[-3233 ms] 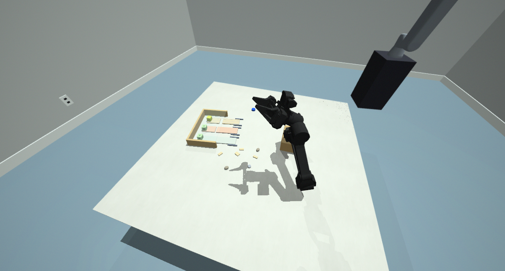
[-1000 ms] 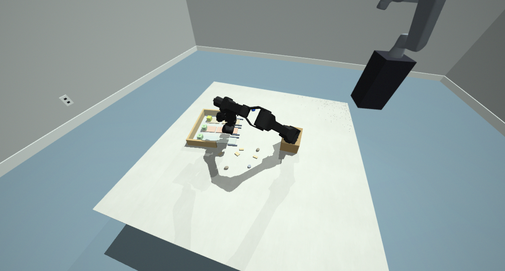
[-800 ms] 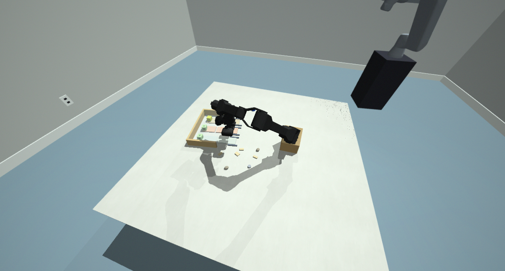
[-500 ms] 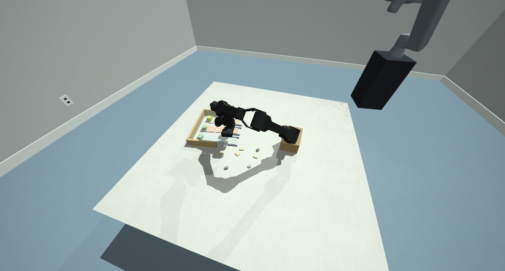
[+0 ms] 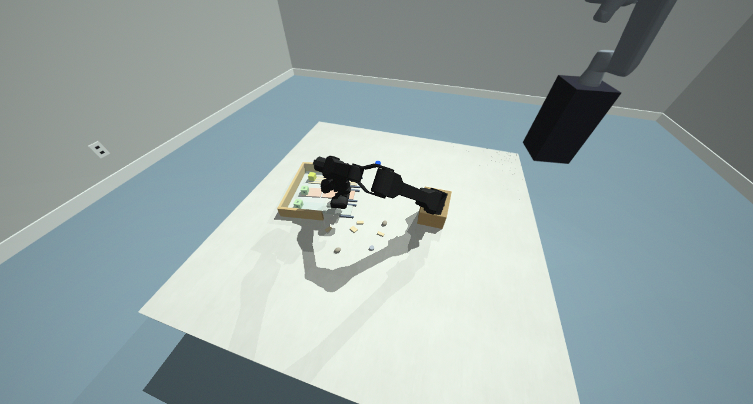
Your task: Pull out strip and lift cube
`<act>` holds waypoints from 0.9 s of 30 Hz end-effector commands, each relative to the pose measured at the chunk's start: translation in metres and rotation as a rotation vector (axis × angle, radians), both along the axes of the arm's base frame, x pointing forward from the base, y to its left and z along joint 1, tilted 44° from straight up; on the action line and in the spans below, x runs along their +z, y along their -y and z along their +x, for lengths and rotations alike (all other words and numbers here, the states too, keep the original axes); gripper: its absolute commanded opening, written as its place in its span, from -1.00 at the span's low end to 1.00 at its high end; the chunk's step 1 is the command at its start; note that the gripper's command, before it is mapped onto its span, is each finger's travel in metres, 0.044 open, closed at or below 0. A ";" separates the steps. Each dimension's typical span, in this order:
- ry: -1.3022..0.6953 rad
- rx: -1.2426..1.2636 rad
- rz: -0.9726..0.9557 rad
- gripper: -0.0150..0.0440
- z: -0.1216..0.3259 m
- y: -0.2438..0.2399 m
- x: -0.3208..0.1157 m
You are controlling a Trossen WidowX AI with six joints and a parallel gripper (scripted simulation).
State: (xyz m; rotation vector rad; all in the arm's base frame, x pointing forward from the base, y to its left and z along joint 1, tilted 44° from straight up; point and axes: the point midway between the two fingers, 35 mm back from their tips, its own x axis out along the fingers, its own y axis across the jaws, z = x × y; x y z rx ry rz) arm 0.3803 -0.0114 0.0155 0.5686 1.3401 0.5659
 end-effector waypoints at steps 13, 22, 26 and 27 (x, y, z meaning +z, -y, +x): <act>-0.004 -0.003 0.005 -0.49 0.002 -0.020 -0.019; -0.003 -0.003 0.007 -0.49 0.003 -0.029 -0.026; -0.003 -0.003 0.007 -0.49 0.003 -0.029 -0.026; -0.003 -0.003 0.007 -0.49 0.003 -0.029 -0.026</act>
